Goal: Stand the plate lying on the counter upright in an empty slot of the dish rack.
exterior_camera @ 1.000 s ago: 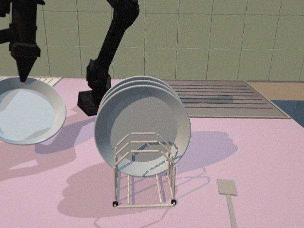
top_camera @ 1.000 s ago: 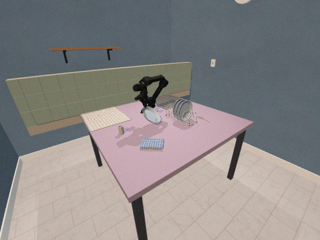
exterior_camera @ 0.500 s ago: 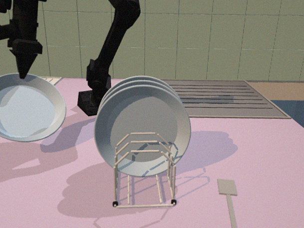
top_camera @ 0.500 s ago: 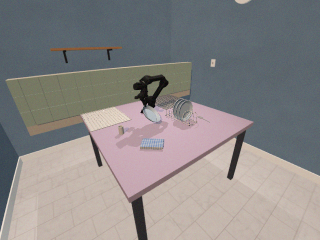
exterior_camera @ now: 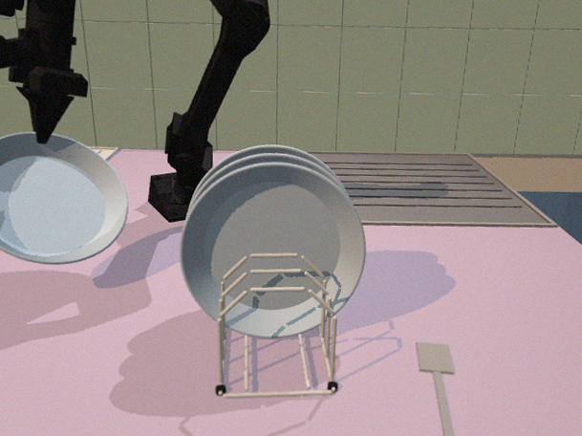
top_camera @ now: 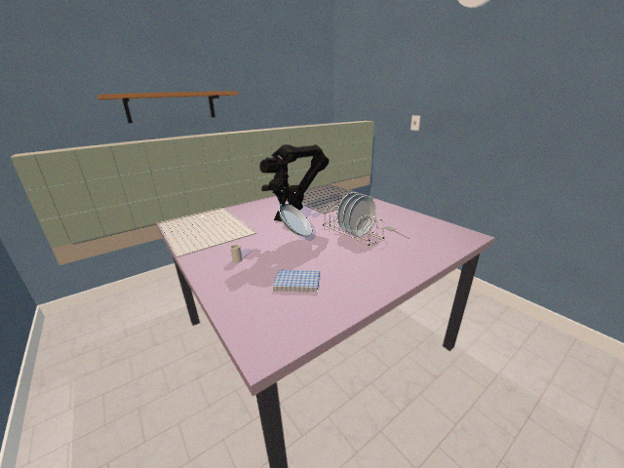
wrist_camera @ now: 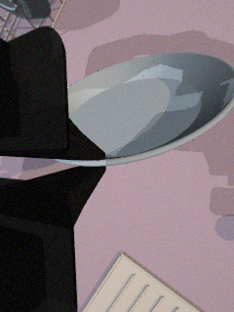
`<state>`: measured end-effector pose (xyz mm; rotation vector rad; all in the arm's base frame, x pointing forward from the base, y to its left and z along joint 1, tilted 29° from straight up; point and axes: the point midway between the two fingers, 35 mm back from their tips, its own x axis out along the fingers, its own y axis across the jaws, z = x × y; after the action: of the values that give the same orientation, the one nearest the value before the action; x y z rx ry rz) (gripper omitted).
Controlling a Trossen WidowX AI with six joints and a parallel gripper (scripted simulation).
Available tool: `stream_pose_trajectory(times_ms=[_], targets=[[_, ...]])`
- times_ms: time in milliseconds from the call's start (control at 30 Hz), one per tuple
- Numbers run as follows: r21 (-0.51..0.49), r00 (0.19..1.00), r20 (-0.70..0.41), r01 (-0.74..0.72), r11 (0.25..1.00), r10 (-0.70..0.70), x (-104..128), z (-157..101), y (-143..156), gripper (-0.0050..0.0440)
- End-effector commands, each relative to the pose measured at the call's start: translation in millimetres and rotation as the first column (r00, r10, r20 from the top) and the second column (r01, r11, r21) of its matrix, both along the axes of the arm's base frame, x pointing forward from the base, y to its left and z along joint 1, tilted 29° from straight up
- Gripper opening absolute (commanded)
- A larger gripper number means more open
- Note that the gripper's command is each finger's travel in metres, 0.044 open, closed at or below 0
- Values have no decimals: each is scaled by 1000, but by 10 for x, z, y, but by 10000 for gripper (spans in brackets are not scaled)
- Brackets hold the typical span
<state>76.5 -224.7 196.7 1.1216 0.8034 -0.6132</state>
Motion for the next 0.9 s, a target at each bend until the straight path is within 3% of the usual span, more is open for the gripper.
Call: stream_pose_trajectory(times_ms=[0,867], targets=[[-37,1000,6,-6,999,6,-21,83,-25,0],[-250,987,-36,-159,955,155,-179,380,-41,0]])
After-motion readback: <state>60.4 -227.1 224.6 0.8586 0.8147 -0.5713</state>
